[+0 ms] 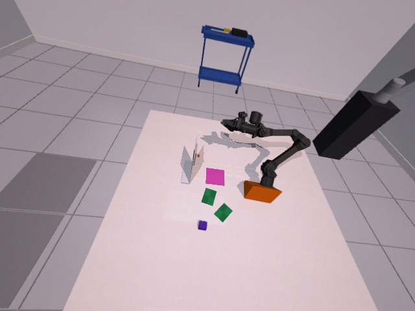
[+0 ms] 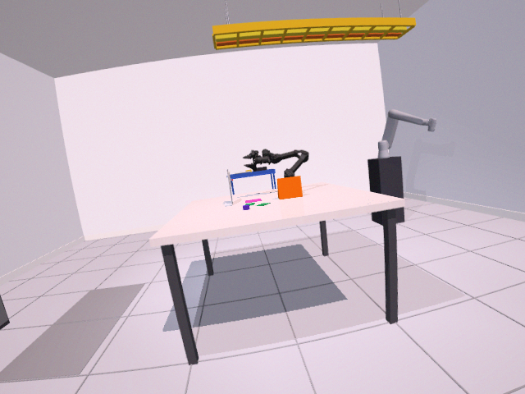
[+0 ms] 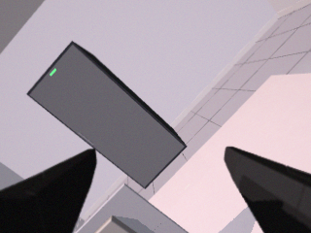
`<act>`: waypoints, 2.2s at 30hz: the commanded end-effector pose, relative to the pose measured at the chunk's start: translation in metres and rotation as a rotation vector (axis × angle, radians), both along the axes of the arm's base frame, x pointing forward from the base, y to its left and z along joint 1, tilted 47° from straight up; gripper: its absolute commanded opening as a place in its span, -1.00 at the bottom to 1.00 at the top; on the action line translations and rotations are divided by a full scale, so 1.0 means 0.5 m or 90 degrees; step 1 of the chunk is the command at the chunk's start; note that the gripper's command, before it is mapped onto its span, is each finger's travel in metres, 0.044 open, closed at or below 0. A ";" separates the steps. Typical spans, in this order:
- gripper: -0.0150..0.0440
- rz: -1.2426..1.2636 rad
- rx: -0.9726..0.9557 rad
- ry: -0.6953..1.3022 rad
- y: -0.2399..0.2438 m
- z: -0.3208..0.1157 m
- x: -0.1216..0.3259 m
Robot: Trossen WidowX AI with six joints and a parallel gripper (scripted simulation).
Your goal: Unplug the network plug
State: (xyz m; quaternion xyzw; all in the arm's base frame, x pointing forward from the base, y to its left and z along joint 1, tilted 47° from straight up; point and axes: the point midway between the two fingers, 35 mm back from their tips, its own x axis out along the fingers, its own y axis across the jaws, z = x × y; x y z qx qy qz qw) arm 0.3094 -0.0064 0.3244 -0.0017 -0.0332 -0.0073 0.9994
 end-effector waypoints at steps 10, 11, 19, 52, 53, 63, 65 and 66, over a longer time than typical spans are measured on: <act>0.04 0.038 0.128 0.051 0.016 -0.120 0.026; 0.04 0.042 0.143 0.058 0.018 -0.134 0.028; 0.04 0.066 0.267 0.113 0.033 -0.246 0.025; 0.04 0.084 0.481 0.215 0.061 -0.411 0.028; 0.04 0.084 0.481 0.215 0.061 -0.411 0.034; 0.04 0.084 0.480 0.214 0.061 -0.418 0.087; 0.04 0.084 0.480 0.214 0.061 -0.419 0.090; 0.04 0.084 0.480 0.214 0.061 -0.419 0.090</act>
